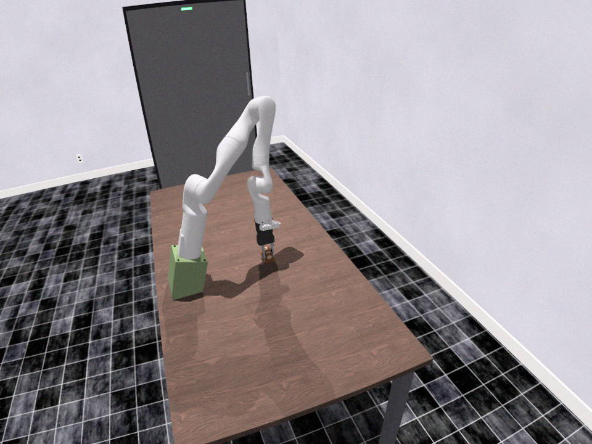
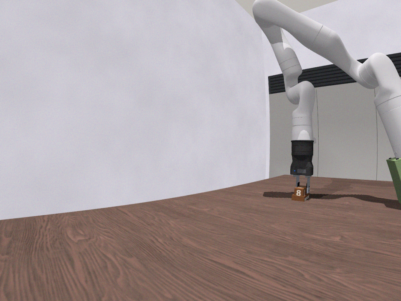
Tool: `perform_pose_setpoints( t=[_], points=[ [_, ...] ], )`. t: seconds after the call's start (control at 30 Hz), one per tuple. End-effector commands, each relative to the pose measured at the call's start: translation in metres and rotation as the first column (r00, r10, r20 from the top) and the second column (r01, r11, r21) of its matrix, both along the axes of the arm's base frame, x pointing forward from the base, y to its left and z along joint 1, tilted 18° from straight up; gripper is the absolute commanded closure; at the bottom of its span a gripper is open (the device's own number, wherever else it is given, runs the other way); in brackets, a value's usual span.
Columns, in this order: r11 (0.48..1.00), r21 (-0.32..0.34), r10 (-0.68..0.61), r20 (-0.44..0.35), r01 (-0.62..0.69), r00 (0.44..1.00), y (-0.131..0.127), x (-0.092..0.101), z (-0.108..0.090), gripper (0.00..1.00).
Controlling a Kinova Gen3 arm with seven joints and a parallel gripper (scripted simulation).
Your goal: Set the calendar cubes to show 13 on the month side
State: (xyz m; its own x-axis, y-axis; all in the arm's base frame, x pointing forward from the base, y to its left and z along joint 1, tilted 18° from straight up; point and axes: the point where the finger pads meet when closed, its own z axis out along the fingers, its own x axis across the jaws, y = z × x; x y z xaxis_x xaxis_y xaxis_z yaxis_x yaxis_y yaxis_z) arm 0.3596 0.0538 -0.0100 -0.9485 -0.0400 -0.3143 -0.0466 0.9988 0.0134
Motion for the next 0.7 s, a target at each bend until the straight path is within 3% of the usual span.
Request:
perform_pose_setpoints(
  t=[0.0,0.37,0.67],
  points=[
    [1.000,0.000,0.000,0.001,0.000,1.000,0.000,0.000,0.000,0.40],
    [1.000,0.000,0.000,0.001,0.000,1.000,0.000,0.000,0.001,0.40],
    [1.000,0.000,0.000,0.001,0.000,1.000,0.000,-0.005,0.015,0.40]
  ],
)
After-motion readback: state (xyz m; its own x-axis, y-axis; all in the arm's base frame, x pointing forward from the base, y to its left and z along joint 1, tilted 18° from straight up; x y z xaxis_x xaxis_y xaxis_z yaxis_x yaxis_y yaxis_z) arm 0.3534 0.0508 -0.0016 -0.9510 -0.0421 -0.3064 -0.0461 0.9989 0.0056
